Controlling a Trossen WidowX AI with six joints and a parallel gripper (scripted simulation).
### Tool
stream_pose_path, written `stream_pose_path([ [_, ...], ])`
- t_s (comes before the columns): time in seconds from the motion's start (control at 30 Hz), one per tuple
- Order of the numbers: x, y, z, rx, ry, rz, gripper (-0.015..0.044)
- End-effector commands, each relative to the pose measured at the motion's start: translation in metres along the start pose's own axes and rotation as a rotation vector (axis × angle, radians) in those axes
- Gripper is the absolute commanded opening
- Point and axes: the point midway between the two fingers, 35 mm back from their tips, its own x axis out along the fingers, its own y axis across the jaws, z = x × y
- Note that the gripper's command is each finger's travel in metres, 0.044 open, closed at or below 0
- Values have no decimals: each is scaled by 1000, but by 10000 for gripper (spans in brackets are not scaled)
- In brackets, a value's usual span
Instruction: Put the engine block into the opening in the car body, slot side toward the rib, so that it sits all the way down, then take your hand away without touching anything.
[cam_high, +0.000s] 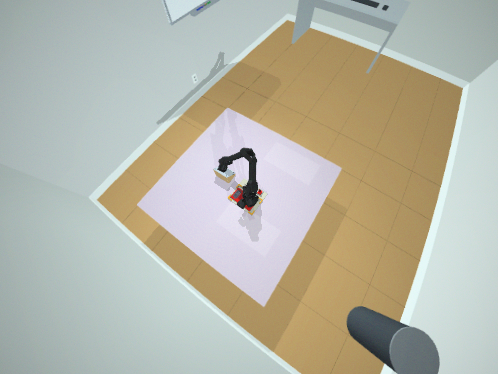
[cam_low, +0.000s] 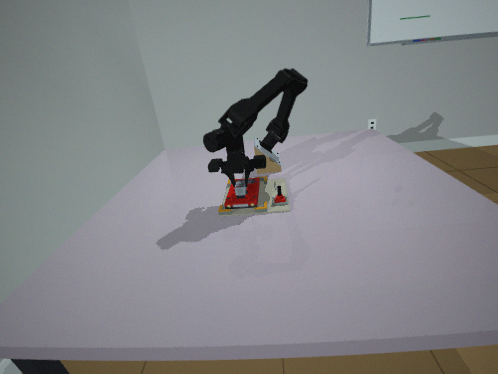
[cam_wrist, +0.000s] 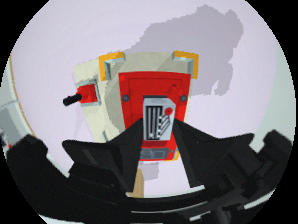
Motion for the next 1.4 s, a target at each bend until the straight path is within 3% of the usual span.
stream_pose_path([
  [0.0, 2, 0, 0, 2, -1, 3, 158],
  [1.37, 9, 0, 0, 3, -1, 3, 158],
])
